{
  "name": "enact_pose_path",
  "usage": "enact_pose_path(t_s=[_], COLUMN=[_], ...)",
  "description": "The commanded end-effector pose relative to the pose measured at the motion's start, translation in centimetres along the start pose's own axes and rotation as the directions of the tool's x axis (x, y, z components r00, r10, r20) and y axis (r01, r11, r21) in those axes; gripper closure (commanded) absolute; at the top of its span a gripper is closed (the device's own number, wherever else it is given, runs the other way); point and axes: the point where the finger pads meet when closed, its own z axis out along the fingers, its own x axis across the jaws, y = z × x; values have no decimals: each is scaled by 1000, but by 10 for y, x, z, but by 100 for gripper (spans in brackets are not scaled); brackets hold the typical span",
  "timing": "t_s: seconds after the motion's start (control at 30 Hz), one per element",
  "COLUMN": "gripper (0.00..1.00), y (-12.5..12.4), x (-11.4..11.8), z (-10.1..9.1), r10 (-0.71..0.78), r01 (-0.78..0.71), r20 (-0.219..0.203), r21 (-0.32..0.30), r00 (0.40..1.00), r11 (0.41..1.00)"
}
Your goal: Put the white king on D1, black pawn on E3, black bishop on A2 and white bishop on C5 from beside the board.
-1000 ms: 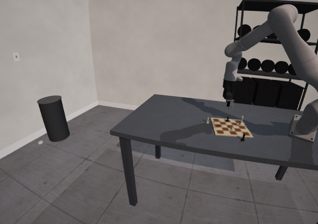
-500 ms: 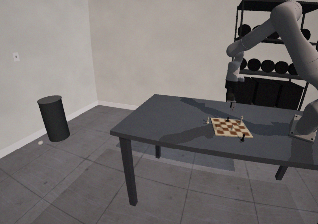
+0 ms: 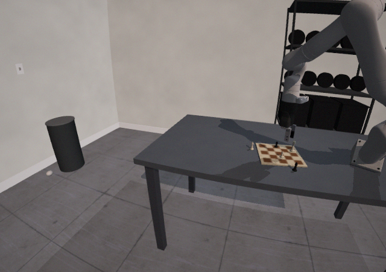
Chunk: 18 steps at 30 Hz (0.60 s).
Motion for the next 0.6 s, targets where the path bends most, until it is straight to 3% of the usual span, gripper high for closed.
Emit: enact_pose_path(t_s=[0.0, 0.33, 0.57], gripper=[0, 0, 0], y=[-8, -51, -66], x=[9, 48, 61], z=[-4, -2, -1], r10=[50, 385, 491], r01=[-49, -385, -491], r20=[21, -4, -18], r21=[-11, -15, -10], r00=[999, 923, 871], r11=[999, 923, 871])
